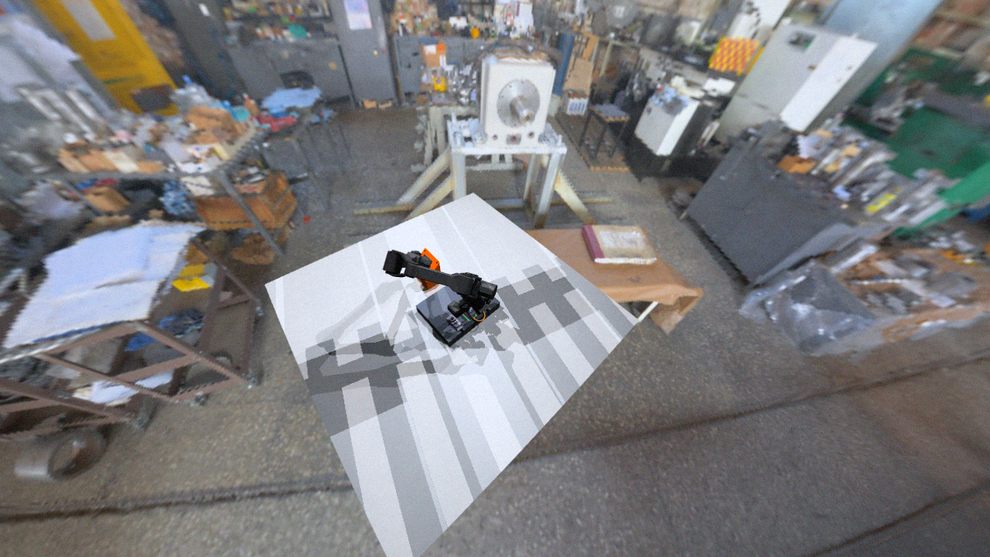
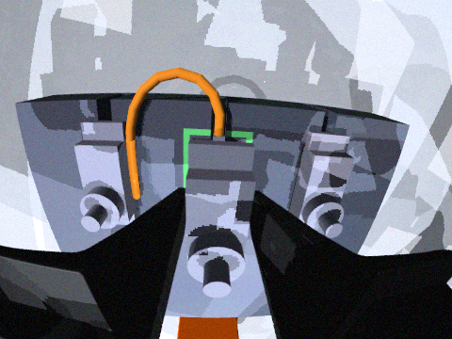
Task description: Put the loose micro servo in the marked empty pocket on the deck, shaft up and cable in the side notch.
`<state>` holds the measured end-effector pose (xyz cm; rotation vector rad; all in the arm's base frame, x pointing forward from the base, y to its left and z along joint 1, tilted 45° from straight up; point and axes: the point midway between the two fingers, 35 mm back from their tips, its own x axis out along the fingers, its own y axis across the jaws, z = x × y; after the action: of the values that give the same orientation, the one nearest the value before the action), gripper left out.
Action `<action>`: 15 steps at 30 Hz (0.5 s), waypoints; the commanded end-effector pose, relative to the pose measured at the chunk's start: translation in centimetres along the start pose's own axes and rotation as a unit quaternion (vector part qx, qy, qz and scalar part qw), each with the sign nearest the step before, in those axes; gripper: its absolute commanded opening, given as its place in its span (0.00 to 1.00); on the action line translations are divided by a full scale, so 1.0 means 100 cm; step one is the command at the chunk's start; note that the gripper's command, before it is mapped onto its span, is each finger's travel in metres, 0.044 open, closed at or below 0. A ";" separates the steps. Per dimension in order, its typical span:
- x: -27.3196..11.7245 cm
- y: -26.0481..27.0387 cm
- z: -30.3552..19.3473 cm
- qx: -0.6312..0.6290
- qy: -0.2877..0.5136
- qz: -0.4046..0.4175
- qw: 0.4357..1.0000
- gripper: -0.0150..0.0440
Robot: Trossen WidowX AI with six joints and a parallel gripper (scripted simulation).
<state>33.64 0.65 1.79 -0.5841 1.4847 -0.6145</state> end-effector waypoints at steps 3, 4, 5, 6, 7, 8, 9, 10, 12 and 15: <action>0.006 0.000 -0.001 -0.003 0.001 -0.003 1.000 0.25; 0.007 0.000 -0.001 -0.003 0.001 -0.003 1.000 0.25; 0.008 0.000 -0.001 -0.003 0.001 -0.003 1.000 0.25; 0.009 0.000 -0.001 -0.003 0.001 -0.003 1.000 0.25; 0.009 0.000 -0.001 -0.003 0.001 -0.003 1.000 0.25; 0.010 0.000 -0.001 -0.003 0.001 -0.003 1.000 0.25; 0.011 0.000 -0.001 -0.003 0.001 -0.003 1.000 0.25; 0.011 0.000 -0.001 -0.003 0.001 -0.003 1.000 0.25; 0.013 0.000 -0.001 -0.003 0.001 -0.003 1.000 0.25; 0.015 0.000 -0.001 -0.003 0.001 -0.003 1.000 0.25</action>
<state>33.65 -0.19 0.99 -0.5823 1.4840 -0.6173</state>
